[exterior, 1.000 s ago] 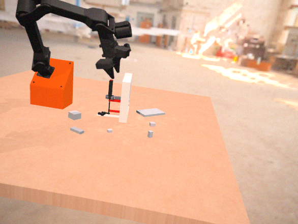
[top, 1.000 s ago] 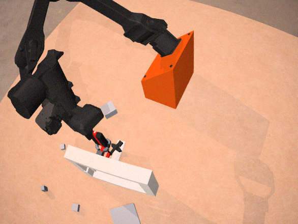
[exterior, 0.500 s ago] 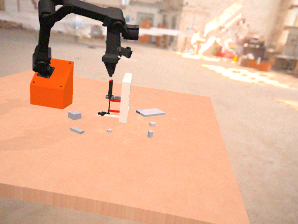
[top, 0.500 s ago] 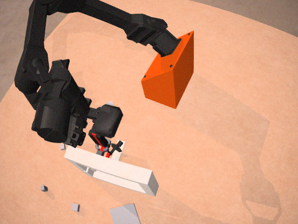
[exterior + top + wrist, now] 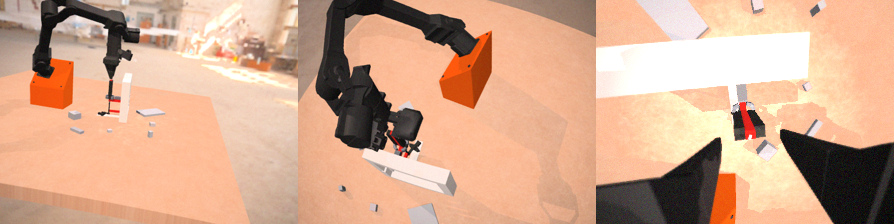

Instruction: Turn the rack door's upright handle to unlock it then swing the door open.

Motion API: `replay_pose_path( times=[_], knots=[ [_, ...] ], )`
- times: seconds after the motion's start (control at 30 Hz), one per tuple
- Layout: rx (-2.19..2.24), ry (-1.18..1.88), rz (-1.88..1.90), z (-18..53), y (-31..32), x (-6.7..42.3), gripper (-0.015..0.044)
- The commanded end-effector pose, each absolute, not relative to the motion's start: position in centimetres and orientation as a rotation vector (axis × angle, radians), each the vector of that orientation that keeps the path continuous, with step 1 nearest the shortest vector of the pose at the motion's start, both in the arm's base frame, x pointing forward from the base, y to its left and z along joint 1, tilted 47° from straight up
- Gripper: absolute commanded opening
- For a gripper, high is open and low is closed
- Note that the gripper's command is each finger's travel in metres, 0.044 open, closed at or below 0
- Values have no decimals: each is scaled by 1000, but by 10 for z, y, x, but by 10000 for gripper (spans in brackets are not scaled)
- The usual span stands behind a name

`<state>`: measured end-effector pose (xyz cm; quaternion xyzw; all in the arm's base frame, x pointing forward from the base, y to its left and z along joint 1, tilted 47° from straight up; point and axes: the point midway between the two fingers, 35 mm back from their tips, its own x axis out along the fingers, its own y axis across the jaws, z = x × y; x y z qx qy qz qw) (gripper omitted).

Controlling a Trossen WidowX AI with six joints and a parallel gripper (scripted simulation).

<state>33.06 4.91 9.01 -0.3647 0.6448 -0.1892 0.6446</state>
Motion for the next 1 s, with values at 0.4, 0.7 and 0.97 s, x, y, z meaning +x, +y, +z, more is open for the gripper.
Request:
replay_pose_path(
  times=[0.4,0.7,0.97],
  knots=[
    [-840,1470,-429,72,30,334,282],
    [-841,1470,-430,62,19,335,282],
    [-842,1469,-432,53,9,335,282]
  ],
)
